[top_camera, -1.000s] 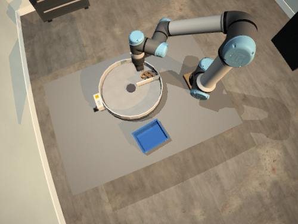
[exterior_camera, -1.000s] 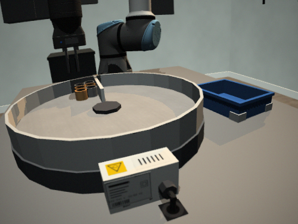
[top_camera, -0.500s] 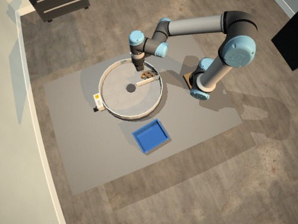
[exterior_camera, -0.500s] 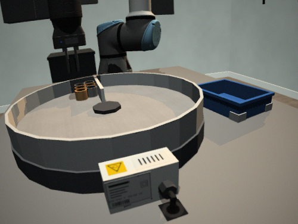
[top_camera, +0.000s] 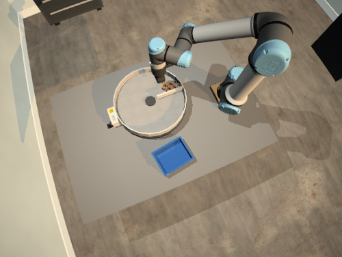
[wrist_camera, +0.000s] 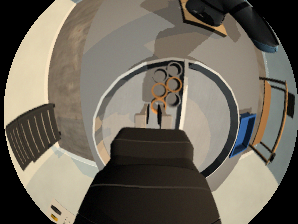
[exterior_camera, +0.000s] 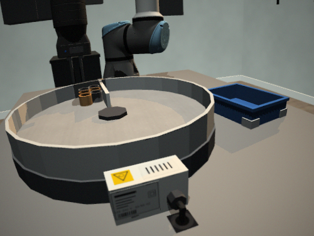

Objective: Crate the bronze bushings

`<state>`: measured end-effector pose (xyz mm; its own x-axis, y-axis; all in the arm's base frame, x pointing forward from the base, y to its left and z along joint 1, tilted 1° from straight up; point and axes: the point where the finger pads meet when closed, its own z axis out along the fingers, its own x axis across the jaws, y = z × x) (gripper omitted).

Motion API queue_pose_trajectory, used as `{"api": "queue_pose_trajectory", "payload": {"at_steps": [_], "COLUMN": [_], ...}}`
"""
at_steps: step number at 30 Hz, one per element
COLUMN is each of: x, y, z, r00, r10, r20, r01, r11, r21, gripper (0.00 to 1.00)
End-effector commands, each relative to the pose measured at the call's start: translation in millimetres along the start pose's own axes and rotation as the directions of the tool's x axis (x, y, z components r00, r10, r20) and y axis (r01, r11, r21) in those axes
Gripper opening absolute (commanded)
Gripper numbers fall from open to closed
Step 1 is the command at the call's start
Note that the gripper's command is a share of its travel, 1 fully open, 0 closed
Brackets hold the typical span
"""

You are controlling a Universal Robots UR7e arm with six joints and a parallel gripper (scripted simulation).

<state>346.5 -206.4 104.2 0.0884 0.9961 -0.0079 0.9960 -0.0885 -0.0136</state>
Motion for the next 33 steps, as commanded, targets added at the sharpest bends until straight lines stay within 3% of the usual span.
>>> {"api": "queue_pose_trajectory", "payload": {"at_steps": [1, 6, 18, 23, 33], "x": [-0.3, -0.5, -0.5, -0.8, -0.8], "y": [0.4, 0.9, 0.9, 1.3, 1.3], "z": [-0.3, 14.4, 14.4, 29.1, 29.1], "r00": [1.000, 1.000, 1.000, 1.000, 1.000], "r10": [0.000, 0.000, 0.000, 0.000, 0.000], "r20": [0.001, 0.002, 0.002, 0.002, 0.002], "r01": [0.000, 0.000, 0.000, 0.000, 0.000], "r11": [1.000, 1.000, 1.000, 1.000, 1.000], "r21": [-0.001, -0.002, -0.002, -0.002, -0.002], "gripper": [0.40, 0.40, 0.40, 0.40, 0.40]}}
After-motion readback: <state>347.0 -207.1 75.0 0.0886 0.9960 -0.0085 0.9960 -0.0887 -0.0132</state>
